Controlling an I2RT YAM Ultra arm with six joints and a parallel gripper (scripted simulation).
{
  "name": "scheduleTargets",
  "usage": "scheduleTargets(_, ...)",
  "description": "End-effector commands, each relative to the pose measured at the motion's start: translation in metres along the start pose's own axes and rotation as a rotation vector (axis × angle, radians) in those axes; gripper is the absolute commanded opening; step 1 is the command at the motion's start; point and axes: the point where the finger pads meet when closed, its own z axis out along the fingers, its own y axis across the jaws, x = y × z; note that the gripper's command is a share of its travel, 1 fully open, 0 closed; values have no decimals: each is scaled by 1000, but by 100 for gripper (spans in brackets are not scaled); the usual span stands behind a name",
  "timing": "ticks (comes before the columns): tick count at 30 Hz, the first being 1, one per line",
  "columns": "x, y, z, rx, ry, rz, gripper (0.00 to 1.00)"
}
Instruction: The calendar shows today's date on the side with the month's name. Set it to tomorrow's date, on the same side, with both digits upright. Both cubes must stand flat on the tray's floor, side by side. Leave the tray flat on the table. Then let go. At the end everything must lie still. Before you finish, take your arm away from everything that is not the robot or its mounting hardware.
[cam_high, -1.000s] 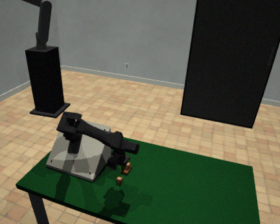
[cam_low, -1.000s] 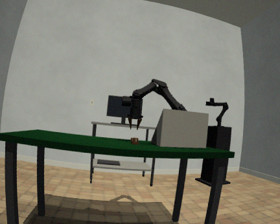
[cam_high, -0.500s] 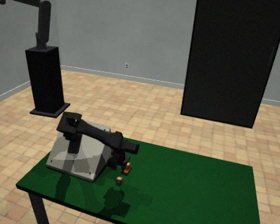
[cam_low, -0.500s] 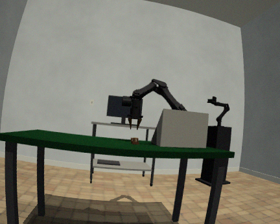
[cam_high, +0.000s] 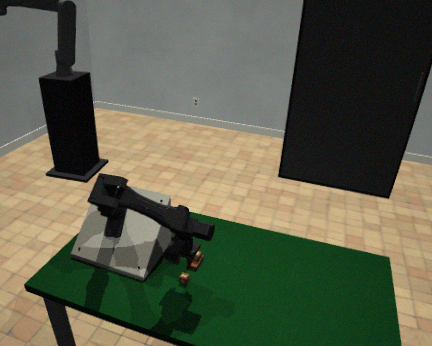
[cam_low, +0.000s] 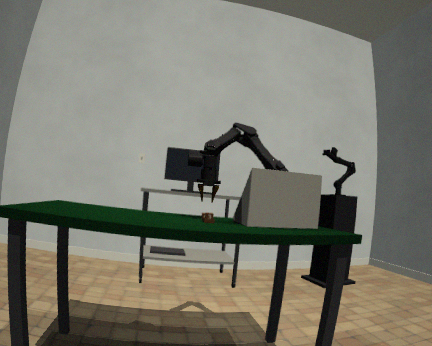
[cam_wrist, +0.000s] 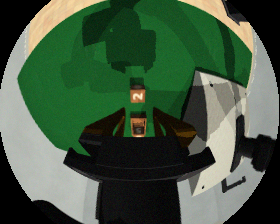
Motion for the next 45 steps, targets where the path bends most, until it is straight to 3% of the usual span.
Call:
scheduleTargets(1,0,4,-1,-18,-3,-1,45)
scheduleTargets(23,0,5,28,-18,-3,-1,45)
scheduleTargets(45,1,5,39,-18,-3,-1,45)
